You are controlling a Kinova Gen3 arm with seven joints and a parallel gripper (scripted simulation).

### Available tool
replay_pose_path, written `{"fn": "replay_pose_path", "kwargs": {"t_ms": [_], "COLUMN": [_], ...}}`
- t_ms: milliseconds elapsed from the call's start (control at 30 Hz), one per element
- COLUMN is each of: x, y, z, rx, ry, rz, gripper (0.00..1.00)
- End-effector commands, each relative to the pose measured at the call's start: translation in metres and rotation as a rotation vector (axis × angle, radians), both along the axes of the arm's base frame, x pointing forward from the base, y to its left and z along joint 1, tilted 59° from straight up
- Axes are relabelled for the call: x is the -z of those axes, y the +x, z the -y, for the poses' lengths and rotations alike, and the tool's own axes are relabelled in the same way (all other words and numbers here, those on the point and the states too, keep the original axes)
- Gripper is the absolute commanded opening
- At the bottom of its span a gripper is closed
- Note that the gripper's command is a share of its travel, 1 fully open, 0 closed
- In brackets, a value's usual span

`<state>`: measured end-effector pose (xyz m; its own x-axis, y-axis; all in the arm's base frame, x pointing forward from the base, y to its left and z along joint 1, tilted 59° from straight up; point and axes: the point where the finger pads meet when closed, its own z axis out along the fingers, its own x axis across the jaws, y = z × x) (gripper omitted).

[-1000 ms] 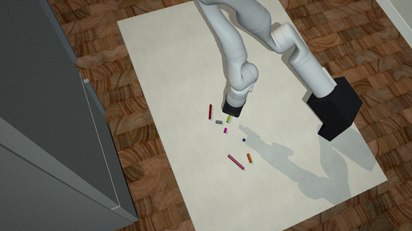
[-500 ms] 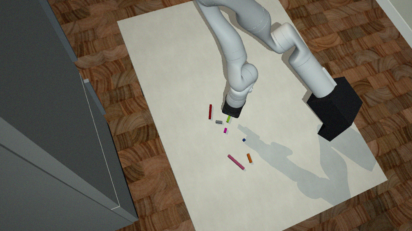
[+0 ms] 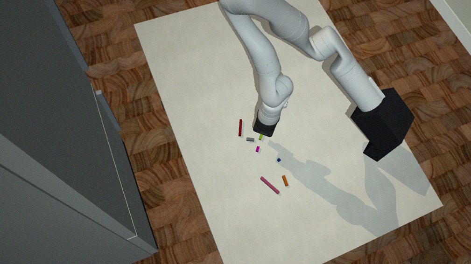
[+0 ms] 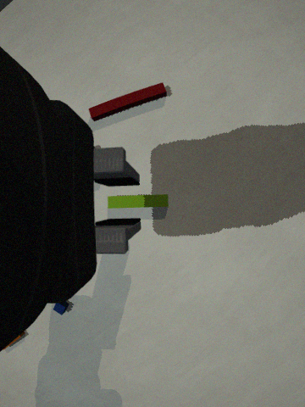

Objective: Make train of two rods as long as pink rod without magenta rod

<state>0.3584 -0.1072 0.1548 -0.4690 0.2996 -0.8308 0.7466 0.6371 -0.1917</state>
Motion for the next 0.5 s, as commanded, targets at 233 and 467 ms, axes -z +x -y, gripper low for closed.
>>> {"fn": "replay_pose_path", "kwargs": {"t_ms": [233, 467], "x": [0.006, 0.011], "y": [0.004, 0.008], "z": [0.013, 0.019], "rx": [0.009, 0.009], "ry": [-0.008, -0.008], "rz": [-0.003, -0.003], "gripper": [0.54, 0.54]}}
